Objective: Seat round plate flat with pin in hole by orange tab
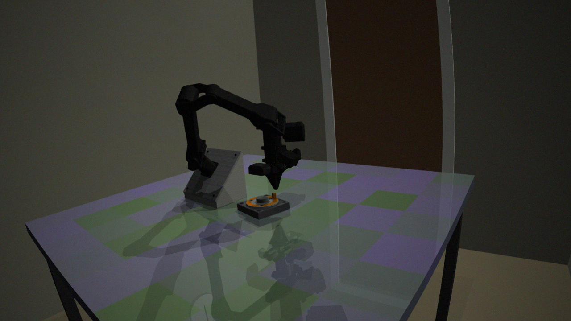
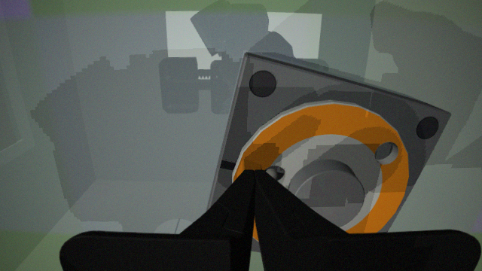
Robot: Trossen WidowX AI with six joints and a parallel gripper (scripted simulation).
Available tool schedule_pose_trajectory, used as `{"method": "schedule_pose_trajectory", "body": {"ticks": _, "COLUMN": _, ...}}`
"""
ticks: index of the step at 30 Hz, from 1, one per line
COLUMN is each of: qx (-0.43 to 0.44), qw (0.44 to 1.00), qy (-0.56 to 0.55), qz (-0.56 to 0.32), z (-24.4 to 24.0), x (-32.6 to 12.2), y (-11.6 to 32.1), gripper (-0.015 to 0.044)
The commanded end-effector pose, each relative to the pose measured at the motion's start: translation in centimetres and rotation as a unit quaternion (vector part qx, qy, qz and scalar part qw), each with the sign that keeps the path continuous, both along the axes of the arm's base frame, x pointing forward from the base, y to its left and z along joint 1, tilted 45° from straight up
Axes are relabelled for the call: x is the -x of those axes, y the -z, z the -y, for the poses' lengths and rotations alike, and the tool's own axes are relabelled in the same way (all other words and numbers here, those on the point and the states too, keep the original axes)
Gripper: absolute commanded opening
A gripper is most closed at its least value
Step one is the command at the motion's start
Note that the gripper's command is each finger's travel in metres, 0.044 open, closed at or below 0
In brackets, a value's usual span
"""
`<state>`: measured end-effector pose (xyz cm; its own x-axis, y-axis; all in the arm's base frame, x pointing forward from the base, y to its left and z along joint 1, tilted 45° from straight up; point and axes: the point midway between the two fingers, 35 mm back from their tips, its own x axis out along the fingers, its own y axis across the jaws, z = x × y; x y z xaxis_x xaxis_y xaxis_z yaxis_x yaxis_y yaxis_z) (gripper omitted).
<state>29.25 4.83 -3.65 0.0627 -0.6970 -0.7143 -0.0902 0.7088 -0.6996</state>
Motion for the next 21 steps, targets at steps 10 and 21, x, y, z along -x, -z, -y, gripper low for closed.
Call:
{"method": "schedule_pose_trajectory", "body": {"ticks": 10, "qx": -0.003, "qw": 1.0, "qy": -0.004, "qz": 0.005, "z": -1.42, "x": -0.01, "y": -1.36, "gripper": 0.0}}
{"method": "schedule_pose_trajectory", "body": {"ticks": 21, "qx": -0.003, "qw": 1.0, "qy": -0.004, "qz": 0.005, "z": -1.42, "x": -0.01, "y": -1.36, "gripper": 0.0}}
